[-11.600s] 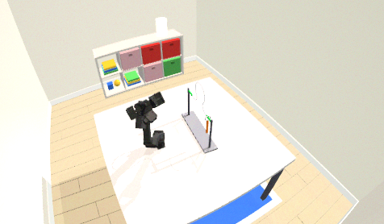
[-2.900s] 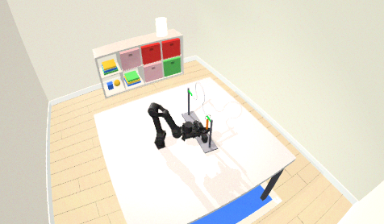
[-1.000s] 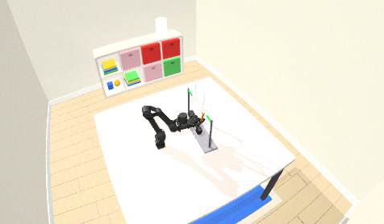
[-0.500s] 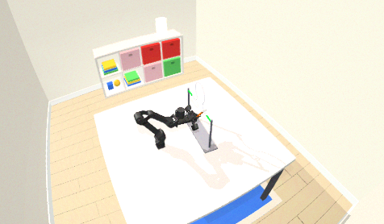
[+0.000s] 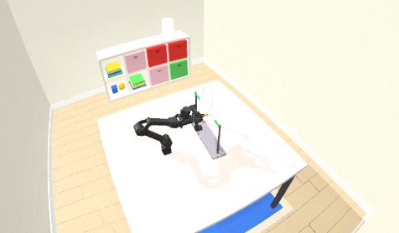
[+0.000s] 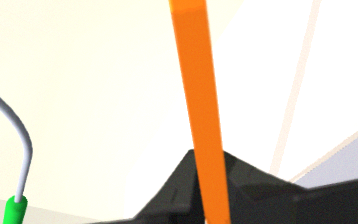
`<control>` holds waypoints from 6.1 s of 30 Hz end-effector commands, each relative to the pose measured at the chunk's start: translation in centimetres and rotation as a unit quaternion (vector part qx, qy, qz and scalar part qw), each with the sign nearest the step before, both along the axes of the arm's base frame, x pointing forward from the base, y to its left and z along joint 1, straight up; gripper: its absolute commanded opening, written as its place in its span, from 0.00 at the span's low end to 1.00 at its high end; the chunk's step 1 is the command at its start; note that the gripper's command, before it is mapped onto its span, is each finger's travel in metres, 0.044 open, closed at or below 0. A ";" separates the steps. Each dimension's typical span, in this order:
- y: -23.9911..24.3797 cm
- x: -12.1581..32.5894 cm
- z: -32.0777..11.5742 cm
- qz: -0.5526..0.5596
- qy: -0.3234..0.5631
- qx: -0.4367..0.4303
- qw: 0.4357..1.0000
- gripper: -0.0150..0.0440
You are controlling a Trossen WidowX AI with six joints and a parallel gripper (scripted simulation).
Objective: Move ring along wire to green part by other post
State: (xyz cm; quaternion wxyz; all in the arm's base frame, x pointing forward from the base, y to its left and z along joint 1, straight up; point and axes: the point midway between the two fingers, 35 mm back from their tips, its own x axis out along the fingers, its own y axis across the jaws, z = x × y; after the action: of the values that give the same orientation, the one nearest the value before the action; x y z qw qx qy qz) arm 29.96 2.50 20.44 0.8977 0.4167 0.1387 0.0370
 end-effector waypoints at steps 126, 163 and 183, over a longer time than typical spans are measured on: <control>2.1 -2.7 15.8 0.109 0.023 0.483 0.869 0.00; 0.6 -2.0 19.4 0.072 0.010 0.557 0.827 0.00; 0.5 -2.0 19.5 0.068 0.017 0.517 0.853 0.00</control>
State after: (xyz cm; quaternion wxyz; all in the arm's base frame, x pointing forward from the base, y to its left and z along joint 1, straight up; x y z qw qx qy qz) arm 28.12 2.86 39.51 0.5335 0.8196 0.1415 0.1537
